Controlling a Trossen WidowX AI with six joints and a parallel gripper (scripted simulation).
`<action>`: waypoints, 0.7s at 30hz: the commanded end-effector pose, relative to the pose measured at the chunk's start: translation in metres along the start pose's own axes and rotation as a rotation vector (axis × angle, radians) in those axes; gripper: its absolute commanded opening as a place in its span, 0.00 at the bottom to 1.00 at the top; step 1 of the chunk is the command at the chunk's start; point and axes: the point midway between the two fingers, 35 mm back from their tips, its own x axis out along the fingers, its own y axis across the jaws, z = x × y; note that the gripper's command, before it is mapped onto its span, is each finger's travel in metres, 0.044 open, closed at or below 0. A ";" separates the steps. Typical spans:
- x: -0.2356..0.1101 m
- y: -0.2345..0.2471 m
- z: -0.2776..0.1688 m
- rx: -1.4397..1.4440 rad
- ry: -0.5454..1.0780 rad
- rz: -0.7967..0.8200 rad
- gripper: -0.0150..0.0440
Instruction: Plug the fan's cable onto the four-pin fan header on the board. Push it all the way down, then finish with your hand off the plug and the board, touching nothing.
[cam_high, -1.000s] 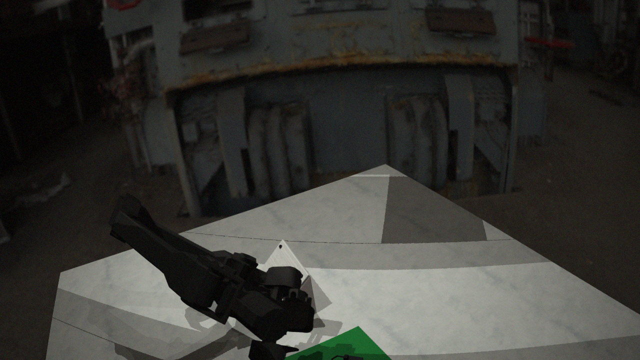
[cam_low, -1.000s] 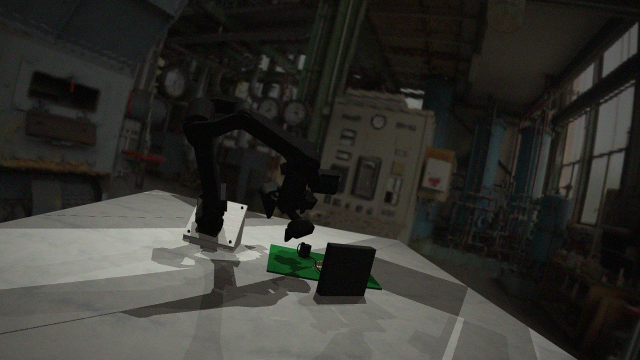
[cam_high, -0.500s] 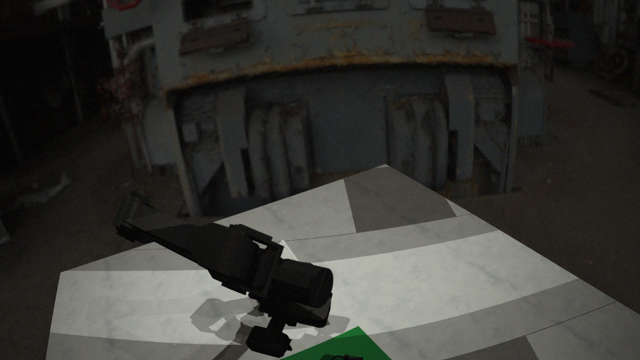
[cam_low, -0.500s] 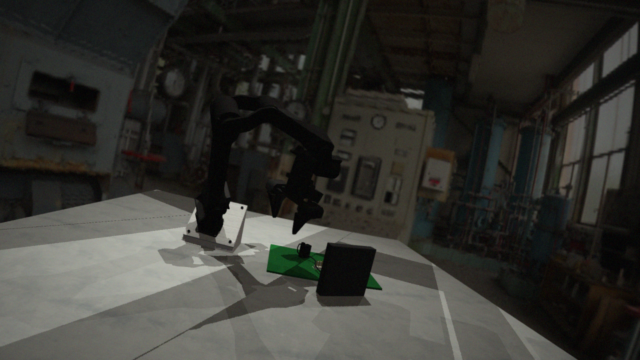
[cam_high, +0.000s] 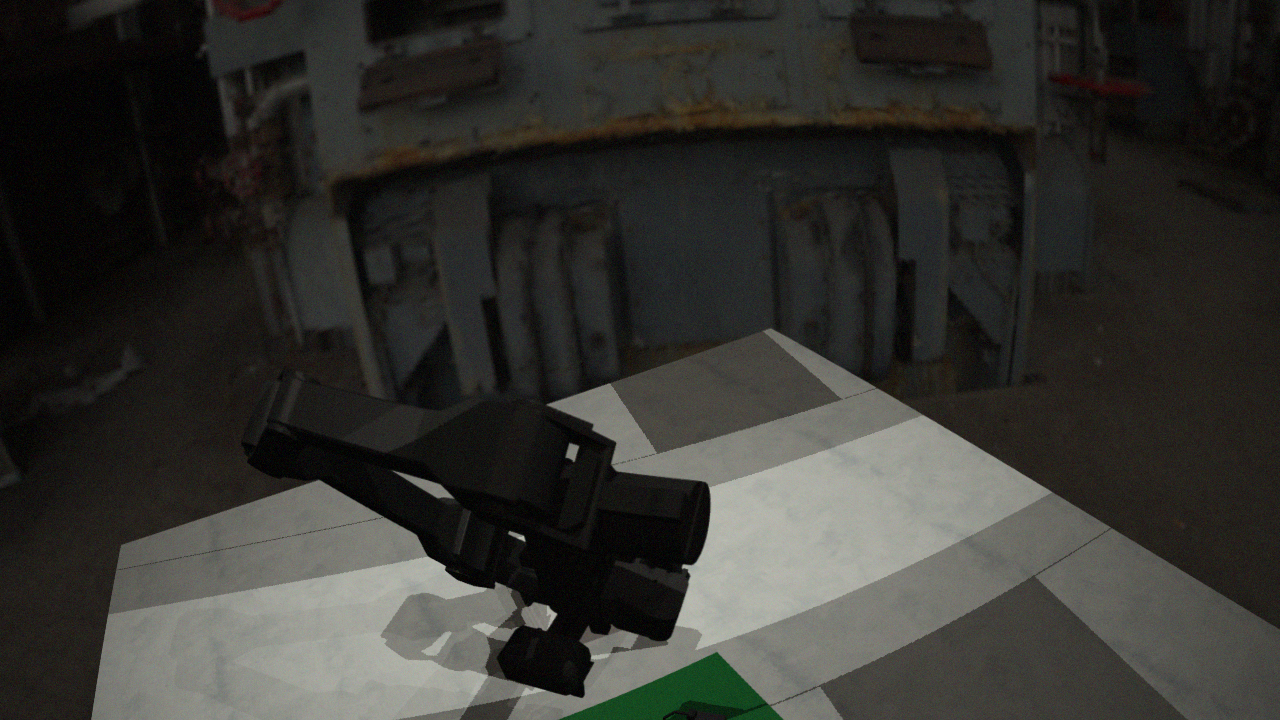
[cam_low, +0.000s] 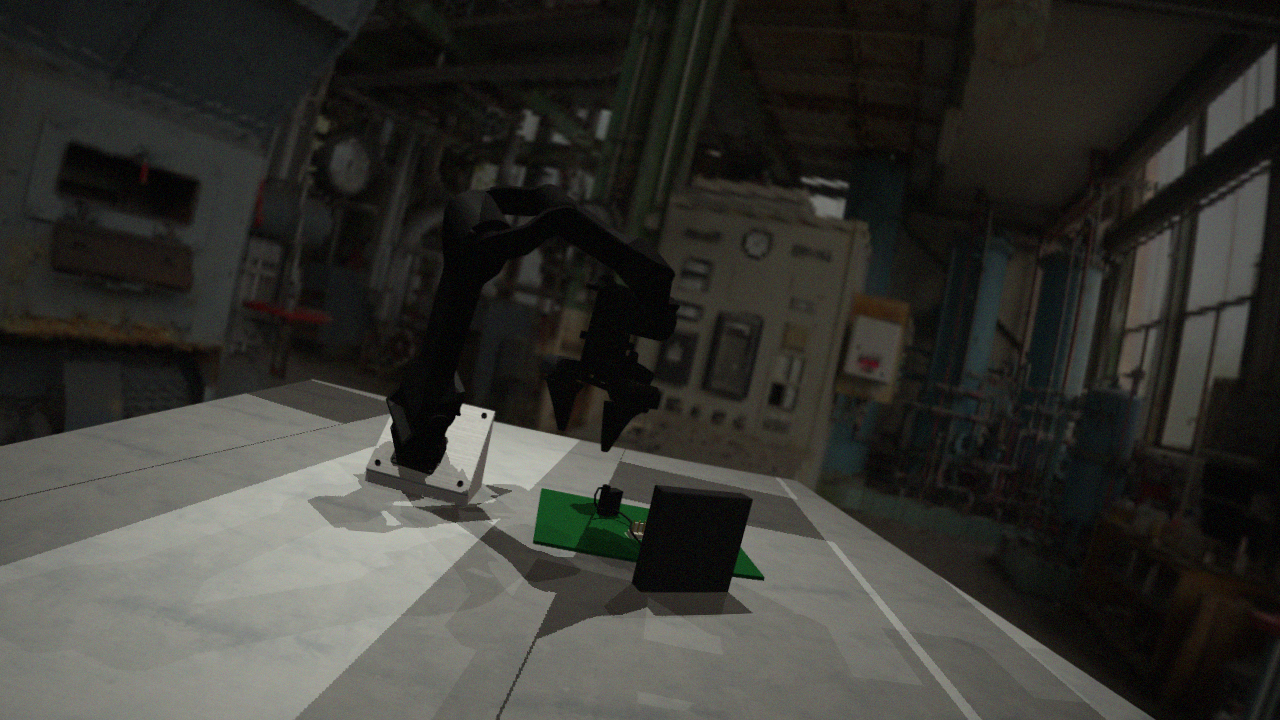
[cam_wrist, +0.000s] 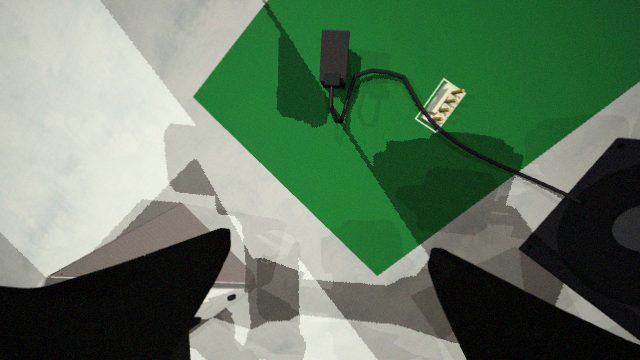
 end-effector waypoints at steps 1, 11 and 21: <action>-0.011 0.000 0.021 -0.004 -0.005 -0.005 1.00; -0.044 0.012 0.099 -0.020 -0.005 -0.043 1.00; 0.022 0.008 0.104 -0.020 -0.007 -0.044 1.00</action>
